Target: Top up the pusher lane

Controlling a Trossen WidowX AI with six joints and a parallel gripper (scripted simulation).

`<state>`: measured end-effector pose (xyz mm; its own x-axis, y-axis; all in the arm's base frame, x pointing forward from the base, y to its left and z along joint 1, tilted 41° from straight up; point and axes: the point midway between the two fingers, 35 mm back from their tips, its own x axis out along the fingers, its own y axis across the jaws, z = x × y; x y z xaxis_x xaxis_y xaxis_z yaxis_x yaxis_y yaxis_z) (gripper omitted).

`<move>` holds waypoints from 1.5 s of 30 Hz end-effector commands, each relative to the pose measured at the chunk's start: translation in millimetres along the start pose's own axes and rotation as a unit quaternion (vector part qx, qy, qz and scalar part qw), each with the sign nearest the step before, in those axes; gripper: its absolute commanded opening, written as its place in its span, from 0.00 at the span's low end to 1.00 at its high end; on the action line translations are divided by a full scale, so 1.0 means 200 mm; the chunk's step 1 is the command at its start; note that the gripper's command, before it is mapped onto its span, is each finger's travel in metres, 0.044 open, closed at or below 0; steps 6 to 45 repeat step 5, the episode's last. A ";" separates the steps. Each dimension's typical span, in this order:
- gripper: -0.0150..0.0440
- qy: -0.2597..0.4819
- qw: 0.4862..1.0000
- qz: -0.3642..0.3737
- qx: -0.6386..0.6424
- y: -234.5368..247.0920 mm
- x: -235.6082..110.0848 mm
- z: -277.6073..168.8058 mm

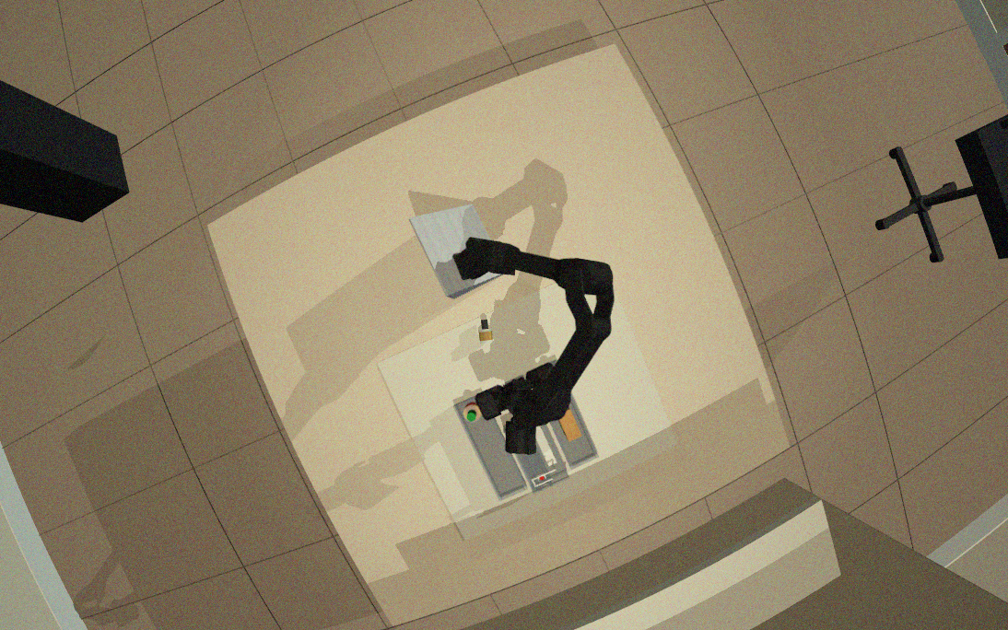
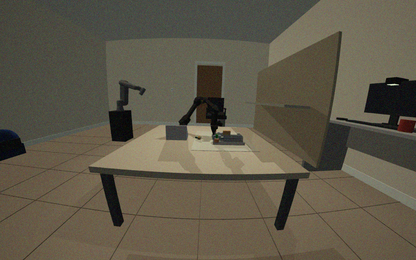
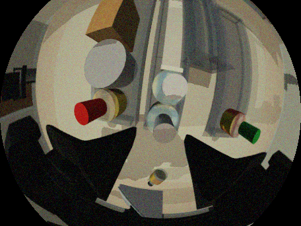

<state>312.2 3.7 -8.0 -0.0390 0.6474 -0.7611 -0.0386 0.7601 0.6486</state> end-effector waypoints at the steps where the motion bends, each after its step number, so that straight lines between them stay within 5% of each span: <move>1: 0.72 0.000 1.000 -0.002 -0.001 -0.01 -0.01 -0.08; 45: 0.72 0.001 1.000 -0.002 -0.001 -0.01 -0.01 -0.15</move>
